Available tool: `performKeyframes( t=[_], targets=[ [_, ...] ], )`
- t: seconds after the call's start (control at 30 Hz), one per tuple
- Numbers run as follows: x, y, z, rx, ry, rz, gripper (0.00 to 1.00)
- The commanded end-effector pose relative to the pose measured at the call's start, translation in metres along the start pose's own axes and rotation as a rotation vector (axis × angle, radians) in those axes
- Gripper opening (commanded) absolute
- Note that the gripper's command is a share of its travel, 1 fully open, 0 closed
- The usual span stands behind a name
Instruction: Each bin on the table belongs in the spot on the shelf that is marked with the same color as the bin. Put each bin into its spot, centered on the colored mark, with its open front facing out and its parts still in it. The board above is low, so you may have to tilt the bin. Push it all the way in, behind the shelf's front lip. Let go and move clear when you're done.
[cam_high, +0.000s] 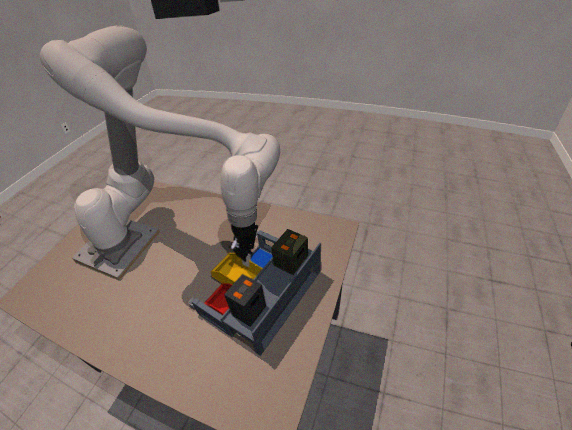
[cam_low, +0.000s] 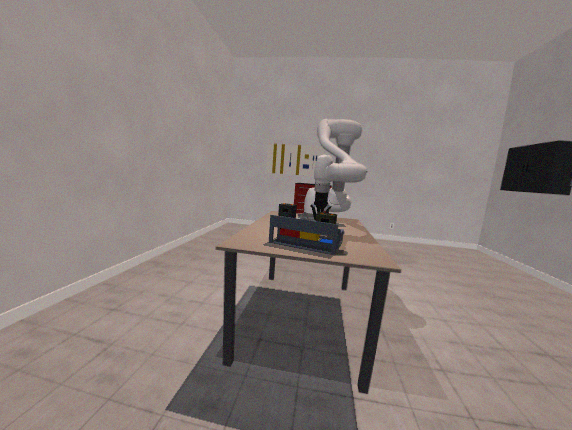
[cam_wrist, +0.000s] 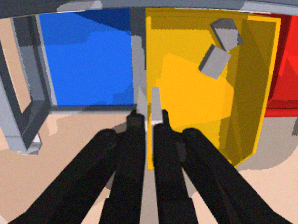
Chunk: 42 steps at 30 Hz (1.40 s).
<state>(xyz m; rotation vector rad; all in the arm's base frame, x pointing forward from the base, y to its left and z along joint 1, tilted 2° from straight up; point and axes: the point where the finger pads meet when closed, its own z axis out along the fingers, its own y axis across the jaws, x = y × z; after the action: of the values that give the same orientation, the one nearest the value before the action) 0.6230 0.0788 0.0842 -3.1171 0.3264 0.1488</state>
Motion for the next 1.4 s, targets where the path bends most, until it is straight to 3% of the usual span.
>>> performKeyframes(
  t=[0.0,1.37],
  targets=[
    [0.0006,0.0,-0.0002,0.0,0.001,0.0,0.1],
    [0.0016,0.0,0.0009,0.0,0.017,0.0,0.1]
  ],
)
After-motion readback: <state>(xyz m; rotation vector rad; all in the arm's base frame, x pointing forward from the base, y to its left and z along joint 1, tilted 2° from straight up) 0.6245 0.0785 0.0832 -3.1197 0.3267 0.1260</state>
